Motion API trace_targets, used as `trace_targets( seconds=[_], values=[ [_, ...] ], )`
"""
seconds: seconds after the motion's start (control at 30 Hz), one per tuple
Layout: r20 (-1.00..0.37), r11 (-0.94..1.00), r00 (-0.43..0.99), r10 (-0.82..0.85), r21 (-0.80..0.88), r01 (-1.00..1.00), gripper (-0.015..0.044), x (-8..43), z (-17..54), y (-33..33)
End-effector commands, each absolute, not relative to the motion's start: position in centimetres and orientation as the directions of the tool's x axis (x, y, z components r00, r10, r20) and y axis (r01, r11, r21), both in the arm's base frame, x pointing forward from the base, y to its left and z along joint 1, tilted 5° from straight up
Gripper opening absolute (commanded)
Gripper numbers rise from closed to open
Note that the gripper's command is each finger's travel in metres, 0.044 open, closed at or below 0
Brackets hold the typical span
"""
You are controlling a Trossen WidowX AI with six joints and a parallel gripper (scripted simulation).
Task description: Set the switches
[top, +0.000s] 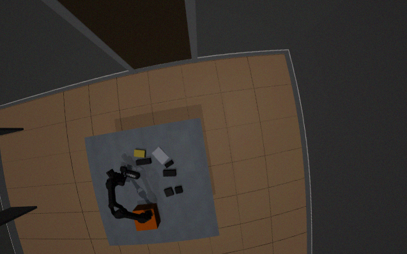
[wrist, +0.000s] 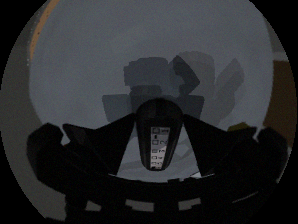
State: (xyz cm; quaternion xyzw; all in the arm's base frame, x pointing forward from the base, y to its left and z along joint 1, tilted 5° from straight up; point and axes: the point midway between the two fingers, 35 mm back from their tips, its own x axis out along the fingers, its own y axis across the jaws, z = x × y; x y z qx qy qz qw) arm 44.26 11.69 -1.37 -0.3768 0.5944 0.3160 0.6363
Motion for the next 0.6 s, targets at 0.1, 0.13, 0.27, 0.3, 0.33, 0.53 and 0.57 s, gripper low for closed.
trace_targets(
  seconds=[0.1, 0.13, 0.27, 0.3, 0.33, 0.53, 0.57],
  values=[
    [-0.995, 0.514, 0.090, -0.052, -0.104, -0.852, 0.0326, 44.2, -1.5, 11.5],
    [-0.995, 0.514, 0.090, -0.052, -0.104, -0.852, 0.0326, 44.2, -1.4, 11.5],
    [-0.995, 0.514, 0.090, -0.052, -0.104, -0.852, 0.0336, 44.1, -1.2, 11.5],
    [-0.995, 0.514, 0.090, -0.052, -0.104, -0.852, 0.0336, 44.1, -1.1, 11.5],
    [-0.995, 0.514, 0.090, -0.052, -0.104, -0.852, 0.0336, 44.1, -1.0, 11.4],
    [-0.995, 0.514, 0.090, -0.052, -0.104, -0.852, 0.0336, 44.0, -0.6, 11.3],
    [-0.995, 0.514, 0.090, -0.052, -0.104, -0.852, 0.0336, 44.0, -0.6, 11.3]
  ],
)
